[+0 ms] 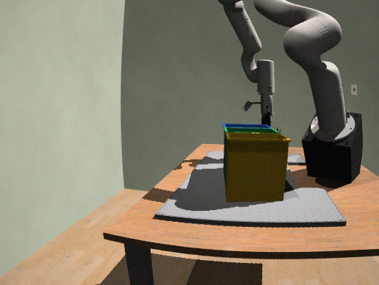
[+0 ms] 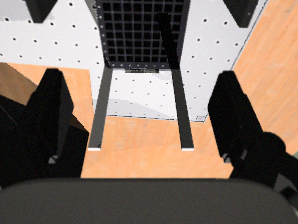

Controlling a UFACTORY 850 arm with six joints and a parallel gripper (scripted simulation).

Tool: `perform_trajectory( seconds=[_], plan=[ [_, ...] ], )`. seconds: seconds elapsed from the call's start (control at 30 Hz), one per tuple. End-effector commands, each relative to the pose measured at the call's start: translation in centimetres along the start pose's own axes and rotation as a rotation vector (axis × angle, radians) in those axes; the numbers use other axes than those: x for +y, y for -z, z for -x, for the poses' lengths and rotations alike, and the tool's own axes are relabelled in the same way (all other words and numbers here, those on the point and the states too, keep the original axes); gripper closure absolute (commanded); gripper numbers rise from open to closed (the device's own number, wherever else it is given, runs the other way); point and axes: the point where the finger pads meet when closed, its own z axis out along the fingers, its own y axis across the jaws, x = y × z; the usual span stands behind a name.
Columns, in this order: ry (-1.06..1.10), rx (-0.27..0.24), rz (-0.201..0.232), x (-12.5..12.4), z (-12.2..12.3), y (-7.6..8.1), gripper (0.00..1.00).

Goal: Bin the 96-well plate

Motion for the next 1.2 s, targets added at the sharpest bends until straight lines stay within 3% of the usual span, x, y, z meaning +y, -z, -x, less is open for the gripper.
perform_trajectory(
  seconds=[0.0, 1.17],
  plan=[
    [0.001, 0.001, 0.002, 0.1, -0.1, -0.7, 0.0],
    [0.001, 0.002, 0.002, 0.1, -0.1, -5.9, 0.0]
  ],
)
